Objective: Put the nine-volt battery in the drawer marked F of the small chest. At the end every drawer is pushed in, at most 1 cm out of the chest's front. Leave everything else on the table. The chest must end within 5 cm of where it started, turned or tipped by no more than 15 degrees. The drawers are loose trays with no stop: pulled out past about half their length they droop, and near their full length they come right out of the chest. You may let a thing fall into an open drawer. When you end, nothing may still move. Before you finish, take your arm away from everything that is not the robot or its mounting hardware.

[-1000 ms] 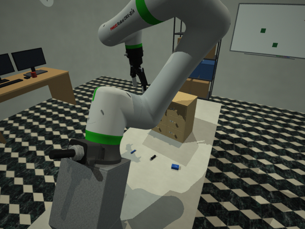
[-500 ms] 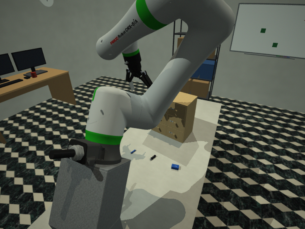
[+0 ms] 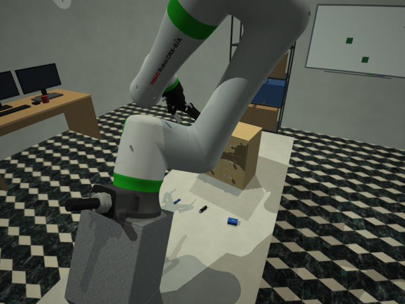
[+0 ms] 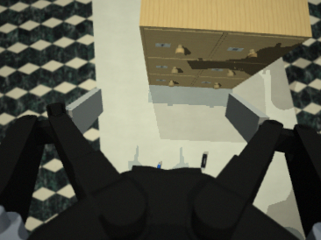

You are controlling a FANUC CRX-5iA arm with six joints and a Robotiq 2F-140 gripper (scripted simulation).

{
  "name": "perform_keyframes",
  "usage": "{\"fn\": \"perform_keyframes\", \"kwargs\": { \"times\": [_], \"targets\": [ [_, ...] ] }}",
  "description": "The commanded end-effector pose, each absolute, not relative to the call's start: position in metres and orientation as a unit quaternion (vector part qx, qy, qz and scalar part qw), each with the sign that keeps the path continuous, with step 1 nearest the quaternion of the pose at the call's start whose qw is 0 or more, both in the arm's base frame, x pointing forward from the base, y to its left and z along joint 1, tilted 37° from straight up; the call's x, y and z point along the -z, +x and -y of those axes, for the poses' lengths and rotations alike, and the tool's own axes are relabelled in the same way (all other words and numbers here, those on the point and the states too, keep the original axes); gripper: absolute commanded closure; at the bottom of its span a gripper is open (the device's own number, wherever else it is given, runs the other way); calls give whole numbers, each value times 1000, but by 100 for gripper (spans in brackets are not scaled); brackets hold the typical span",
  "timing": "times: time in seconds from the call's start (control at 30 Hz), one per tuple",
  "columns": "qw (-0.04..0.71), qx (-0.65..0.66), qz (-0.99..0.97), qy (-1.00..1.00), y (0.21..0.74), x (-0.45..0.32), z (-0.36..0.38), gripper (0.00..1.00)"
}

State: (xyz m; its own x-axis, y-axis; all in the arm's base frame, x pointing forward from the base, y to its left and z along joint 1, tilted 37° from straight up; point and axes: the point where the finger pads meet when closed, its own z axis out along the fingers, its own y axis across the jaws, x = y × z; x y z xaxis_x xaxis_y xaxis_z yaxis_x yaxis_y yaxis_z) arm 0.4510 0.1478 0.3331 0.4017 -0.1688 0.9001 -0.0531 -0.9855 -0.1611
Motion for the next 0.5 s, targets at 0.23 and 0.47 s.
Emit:
{"fn": "perform_keyframes", "kwargs": {
  "times": [0.23,0.47],
  "targets": [
    [53,632,-77,-769,476,-335,-145,0],
    [49,665,-79,-741,486,-332,-145,0]
  ]
}}
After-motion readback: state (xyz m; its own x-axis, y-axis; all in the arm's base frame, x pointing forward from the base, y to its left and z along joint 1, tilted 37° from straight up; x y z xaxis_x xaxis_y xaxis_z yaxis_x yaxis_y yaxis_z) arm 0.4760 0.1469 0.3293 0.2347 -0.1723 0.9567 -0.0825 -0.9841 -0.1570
